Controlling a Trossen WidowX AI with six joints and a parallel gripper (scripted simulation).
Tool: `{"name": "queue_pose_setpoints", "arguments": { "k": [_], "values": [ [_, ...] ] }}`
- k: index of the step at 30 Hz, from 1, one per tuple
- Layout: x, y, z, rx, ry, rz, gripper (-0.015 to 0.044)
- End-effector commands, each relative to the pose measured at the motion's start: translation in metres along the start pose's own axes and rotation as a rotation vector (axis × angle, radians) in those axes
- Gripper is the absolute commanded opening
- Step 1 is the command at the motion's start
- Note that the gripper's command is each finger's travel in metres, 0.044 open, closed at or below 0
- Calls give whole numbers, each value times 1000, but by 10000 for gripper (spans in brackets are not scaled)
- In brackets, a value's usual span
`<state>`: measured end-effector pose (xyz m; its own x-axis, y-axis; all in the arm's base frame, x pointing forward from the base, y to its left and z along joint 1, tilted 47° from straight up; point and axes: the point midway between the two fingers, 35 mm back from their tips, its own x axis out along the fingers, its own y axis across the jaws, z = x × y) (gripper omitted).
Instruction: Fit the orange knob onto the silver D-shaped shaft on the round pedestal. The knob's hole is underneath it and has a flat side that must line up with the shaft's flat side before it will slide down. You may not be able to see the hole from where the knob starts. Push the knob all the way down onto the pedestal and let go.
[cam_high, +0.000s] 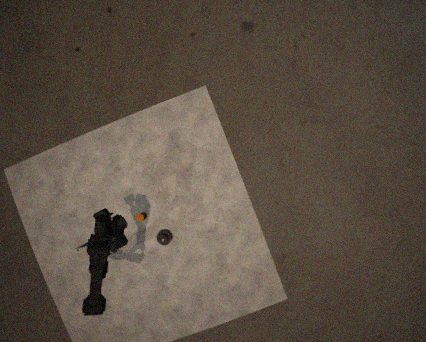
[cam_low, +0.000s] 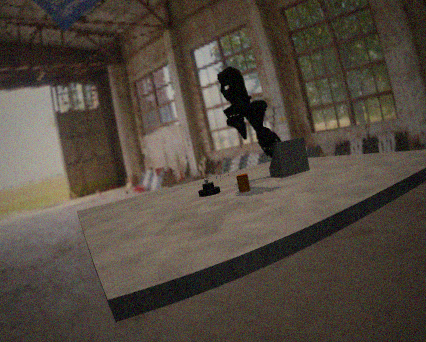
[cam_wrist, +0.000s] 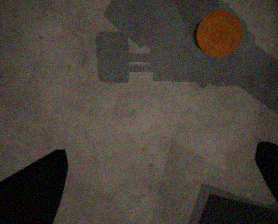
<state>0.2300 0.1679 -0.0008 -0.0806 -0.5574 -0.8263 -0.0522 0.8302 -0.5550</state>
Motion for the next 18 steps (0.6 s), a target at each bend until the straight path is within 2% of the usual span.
{"name": "queue_pose_setpoints", "arguments": {
  "k": [1,4,14,18],
  "values": [
    [45,-30,45,507,-2,-168,440],
    [59,-42,55,648,-14,-215,440],
    [61,-43,55,655,-15,-217,440],
    [91,-52,52,655,-15,-218,440]
  ]
}}
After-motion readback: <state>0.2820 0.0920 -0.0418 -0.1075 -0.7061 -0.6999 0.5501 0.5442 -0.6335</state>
